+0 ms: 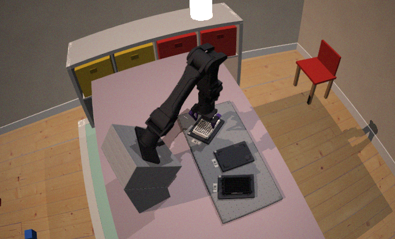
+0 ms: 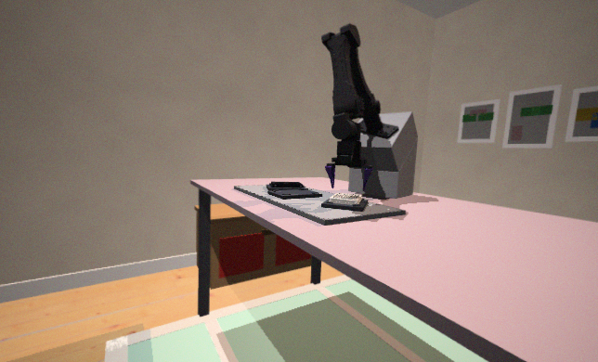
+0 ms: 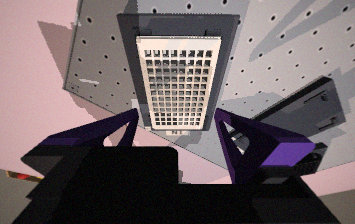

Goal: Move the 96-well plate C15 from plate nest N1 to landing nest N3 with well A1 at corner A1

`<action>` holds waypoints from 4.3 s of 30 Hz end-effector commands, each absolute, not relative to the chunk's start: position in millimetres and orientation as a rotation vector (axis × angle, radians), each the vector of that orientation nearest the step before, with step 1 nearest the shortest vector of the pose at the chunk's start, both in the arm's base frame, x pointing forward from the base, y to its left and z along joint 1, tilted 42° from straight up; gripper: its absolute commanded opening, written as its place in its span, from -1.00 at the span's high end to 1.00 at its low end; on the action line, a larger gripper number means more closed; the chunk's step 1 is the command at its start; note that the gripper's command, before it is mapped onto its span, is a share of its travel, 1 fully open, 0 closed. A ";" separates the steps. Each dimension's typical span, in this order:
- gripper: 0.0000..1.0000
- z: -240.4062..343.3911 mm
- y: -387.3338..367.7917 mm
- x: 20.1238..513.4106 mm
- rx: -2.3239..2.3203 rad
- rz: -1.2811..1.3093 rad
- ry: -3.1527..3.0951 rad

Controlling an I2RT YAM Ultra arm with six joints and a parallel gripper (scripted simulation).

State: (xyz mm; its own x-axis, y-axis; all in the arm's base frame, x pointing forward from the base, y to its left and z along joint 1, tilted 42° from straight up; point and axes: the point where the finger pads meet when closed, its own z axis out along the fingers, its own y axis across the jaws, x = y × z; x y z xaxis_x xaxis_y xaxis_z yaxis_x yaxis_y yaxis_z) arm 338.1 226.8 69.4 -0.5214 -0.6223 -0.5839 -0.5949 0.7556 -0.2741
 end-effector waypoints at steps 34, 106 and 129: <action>-1.00 67.4 246.8 372.0 -0.883 -0.017 2.198; 1.00 66.8 246.4 371.6 -0.883 -0.019 2.201; 1.00 66.8 246.4 371.6 -0.883 -0.019 2.201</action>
State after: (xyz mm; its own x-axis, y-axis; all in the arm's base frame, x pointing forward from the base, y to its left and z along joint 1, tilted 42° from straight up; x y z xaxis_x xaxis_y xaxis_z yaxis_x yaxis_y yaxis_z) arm 365.0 238.2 49.5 -0.5095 -0.6128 -0.6040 -0.5902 0.7597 -0.2730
